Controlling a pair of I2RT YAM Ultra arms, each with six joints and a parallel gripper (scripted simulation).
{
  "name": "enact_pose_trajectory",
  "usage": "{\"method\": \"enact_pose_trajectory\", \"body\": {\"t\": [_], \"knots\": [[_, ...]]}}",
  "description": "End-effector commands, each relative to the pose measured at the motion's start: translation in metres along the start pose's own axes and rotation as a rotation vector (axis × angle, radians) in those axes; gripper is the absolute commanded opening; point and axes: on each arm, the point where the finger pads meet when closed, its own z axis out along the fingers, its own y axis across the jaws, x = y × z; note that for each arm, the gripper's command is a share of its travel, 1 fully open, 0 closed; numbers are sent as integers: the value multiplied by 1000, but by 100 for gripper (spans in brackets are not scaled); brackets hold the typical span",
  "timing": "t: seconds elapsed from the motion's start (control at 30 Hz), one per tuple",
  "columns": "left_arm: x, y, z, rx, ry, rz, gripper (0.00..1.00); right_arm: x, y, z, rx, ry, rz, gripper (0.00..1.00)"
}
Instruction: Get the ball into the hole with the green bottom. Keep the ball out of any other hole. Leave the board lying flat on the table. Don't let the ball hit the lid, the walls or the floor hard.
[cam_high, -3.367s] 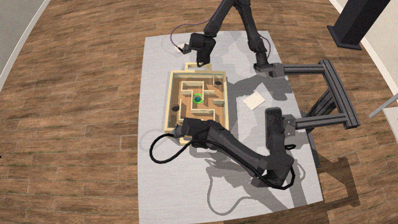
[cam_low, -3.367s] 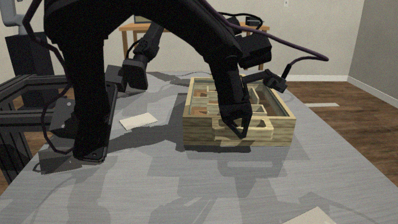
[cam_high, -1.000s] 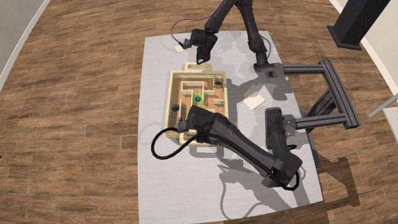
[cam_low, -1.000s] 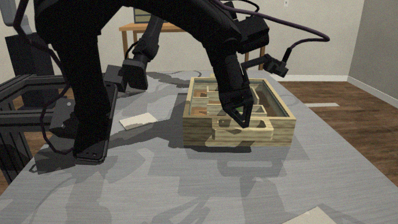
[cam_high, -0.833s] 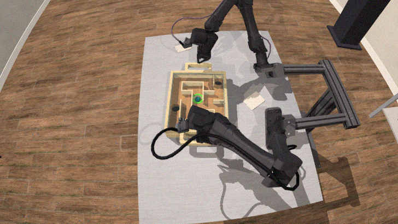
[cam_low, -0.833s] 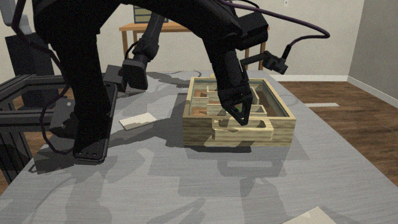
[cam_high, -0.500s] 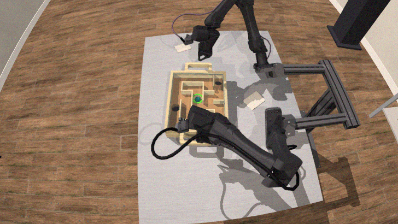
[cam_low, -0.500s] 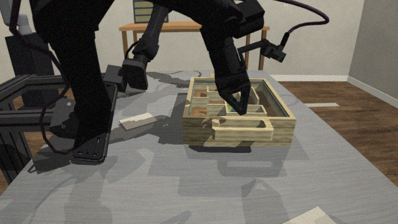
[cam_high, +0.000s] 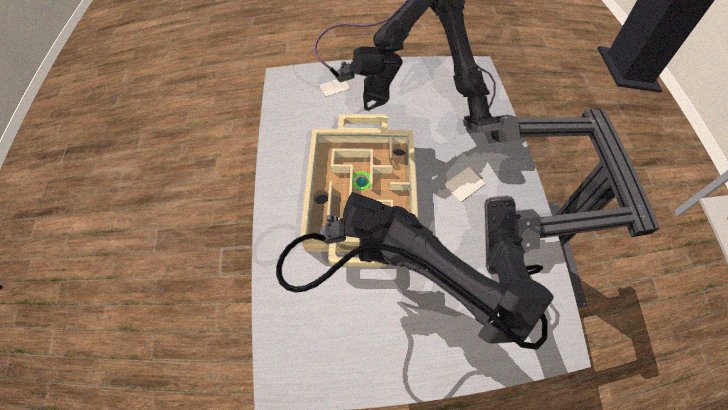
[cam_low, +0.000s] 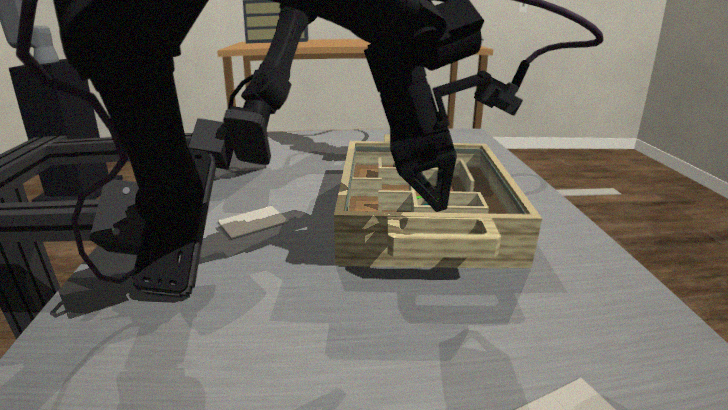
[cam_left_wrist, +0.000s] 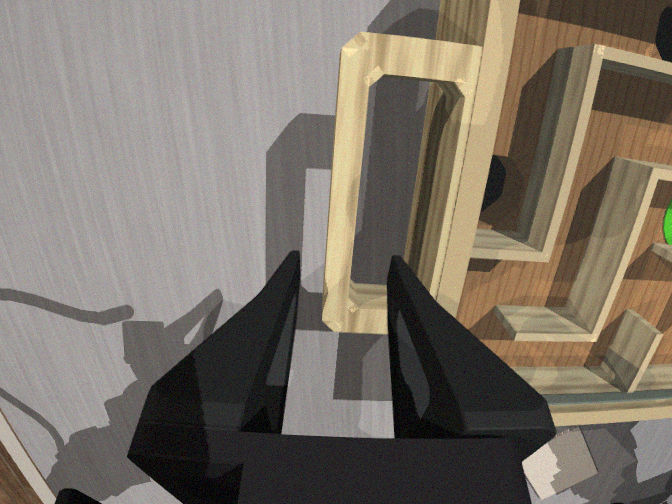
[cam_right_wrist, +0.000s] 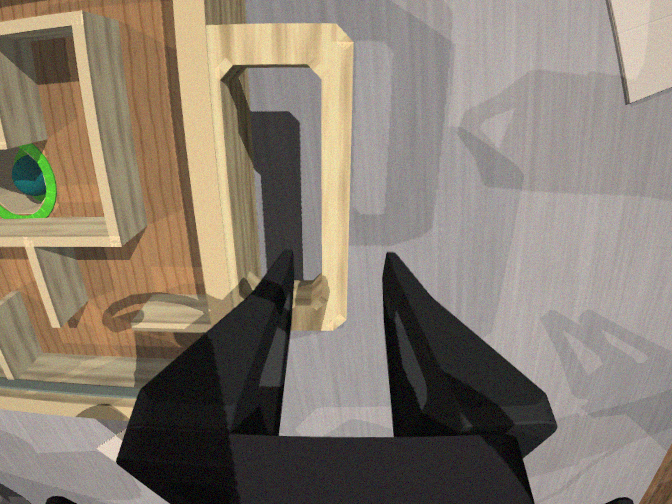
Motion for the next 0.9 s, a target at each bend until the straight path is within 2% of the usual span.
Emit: {"method": "enact_pose_trajectory", "body": {"t": [0.0, 0.13, 0.17, 0.27, 0.33, 0.37, 0.6, 0.67, 0.73, 0.87], "knots": [[-1, -1, -8, -3, -14, 9, 36, 0, 7, -6, 4, -18, -27, 36], [-1, -1, -8, -3, -14, 9, 36, -3, 4, -7, 2, -25, -8, 36], [-1, -1, -8, -3, -14, 9, 36, 6, 8, -3, 9, -9, -41, 36], [-1, -1, -8, -3, -14, 9, 36, 9, 6, -3, 6, -14, -33, 36], [-1, -1, -8, -3, -14, 9, 36, -9, 4, -10, -5, -40, 7, 36], [-21, 12, -11, 21, -58, -79, 36, -24, -9, -10, -27, -49, 88, 36], [-38, 12, -11, 157, -122, -191, 36, -47, -6, -12, -191, -93, 202, 36], [-38, 12, -11, 157, -122, -191, 36, -47, -6, -12, -191, -93, 202, 36], [-54, 20, -18, 210, -175, -258, 36, -33, 0, -4, -244, -77, 202, 36], [-84, 46, -32, 320, -308, -390, 36, -66, -13, -14, -388, -180, 315, 36]]}}
